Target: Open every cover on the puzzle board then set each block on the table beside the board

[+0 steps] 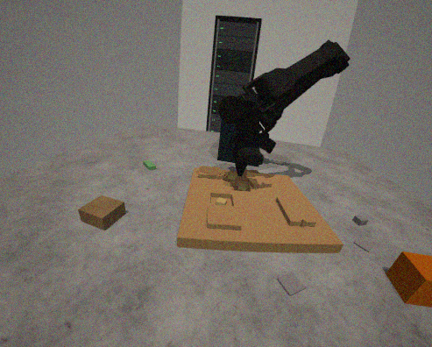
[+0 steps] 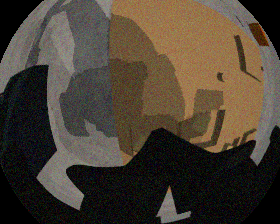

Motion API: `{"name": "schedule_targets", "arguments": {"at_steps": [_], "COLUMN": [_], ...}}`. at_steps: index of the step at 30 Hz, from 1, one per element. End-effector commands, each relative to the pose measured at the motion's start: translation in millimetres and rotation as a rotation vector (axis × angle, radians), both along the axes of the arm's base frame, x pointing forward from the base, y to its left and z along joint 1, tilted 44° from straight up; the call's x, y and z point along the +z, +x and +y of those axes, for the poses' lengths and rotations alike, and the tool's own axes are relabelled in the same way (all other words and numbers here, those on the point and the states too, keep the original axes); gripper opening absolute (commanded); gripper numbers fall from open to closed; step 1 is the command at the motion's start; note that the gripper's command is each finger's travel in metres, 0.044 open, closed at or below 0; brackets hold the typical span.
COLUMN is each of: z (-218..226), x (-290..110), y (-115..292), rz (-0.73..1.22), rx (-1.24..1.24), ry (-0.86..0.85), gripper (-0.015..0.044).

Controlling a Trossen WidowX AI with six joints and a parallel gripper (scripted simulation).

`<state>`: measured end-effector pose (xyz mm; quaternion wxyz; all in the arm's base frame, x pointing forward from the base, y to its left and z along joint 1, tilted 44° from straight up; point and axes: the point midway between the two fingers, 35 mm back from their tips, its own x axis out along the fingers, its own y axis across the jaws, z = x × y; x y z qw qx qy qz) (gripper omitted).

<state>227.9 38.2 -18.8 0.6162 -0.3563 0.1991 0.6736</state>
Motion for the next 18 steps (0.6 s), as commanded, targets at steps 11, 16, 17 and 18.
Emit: {"name": "schedule_targets", "arguments": {"at_steps": [11,16,17,18], "z": [8.3,11.6,11.5,11.0], "x": [6.6,9.5,9.6,10.0], "y": [-13.4,-18.4,-18.3,-18.3], "rz": [0.007,0.007,0.007,0.007], "rx": [-0.001,-0.001,-0.001,-0.001], "ry": [0.0,0.0,0.0,0.0], "gripper": [0.0,0.0,0.0,0.0]}}
